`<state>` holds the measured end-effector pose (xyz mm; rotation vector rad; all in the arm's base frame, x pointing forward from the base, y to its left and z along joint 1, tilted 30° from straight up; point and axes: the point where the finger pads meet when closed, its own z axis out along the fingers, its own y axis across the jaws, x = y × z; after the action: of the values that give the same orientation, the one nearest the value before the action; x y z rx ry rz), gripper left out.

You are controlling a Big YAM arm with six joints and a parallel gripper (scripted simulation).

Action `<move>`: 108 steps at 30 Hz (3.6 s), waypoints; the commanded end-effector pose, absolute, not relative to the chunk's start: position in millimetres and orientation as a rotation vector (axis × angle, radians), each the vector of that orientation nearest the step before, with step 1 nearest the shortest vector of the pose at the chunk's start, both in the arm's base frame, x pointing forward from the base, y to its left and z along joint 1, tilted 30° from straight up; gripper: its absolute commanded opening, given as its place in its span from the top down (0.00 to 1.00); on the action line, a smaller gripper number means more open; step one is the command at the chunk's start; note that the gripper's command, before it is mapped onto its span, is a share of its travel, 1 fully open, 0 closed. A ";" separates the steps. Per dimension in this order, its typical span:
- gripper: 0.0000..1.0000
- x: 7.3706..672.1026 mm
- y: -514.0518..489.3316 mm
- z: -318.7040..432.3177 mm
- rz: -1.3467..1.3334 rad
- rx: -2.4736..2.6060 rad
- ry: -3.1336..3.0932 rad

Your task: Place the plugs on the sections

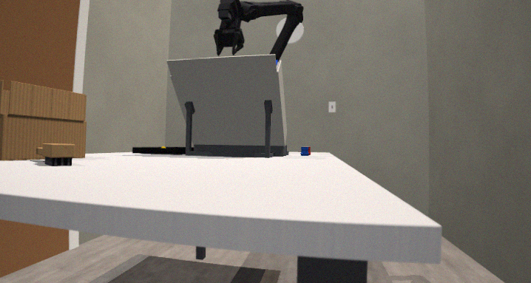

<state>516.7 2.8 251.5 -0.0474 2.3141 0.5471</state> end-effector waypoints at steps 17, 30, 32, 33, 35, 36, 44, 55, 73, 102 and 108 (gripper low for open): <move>0.41 518.6 1.1 257.8 0.540 -0.047 2.301; 0.41 518.6 1.1 257.8 0.540 -0.047 2.301; 0.41 518.6 1.1 257.8 0.540 -0.047 2.301; 0.41 518.6 1.1 257.8 0.540 -0.047 2.301; 0.41 518.6 1.1 257.8 0.540 -0.047 2.301; 0.41 518.6 1.1 257.8 0.540 -0.047 2.301; 0.41 518.6 1.1 257.8 0.540 -0.047 2.301; 0.41 518.6 1.1 257.8 0.540 -0.047 2.301; 0.41 510.7 -10.7 281.9 0.560 -0.051 2.329; 0.41 510.3 -9.6 282.5 0.562 -0.056 2.328; 0.41 510.3 -9.6 282.4 0.561 -0.056 2.329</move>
<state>501.8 -1.7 251.6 -0.0378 2.3840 0.5879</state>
